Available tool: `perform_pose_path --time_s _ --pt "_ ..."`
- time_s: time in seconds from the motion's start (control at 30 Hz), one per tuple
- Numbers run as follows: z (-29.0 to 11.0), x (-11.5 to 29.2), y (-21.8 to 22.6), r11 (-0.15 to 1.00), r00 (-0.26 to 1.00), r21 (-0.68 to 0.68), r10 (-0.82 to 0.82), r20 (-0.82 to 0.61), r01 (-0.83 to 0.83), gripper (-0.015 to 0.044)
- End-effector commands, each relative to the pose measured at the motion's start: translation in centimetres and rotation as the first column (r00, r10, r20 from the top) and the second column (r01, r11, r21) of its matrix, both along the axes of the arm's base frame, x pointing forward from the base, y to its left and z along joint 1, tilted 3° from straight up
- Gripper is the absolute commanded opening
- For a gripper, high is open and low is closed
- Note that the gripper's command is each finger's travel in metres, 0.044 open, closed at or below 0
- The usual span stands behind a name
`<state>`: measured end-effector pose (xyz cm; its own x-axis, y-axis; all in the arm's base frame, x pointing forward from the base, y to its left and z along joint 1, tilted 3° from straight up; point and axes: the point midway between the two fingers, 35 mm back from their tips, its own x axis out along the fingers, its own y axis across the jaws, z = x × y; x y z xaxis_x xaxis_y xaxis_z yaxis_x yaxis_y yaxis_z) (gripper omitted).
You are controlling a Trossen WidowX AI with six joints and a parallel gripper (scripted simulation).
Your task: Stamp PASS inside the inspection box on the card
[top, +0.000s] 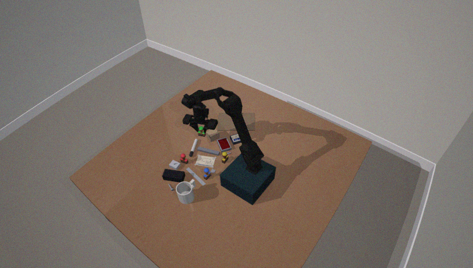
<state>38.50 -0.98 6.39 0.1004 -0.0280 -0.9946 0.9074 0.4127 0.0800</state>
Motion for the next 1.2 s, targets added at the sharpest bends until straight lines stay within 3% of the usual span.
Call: perform_pose_path --time_s 0.0,1.17 --pt "-0.6 0.3 -0.1 1.0 1.0 0.005 0.003 -0.004 -0.003 0.0" --pt "-6.3 0.7 -0.2 1.0 1.0 0.005 0.003 -0.004 -0.003 0.0"
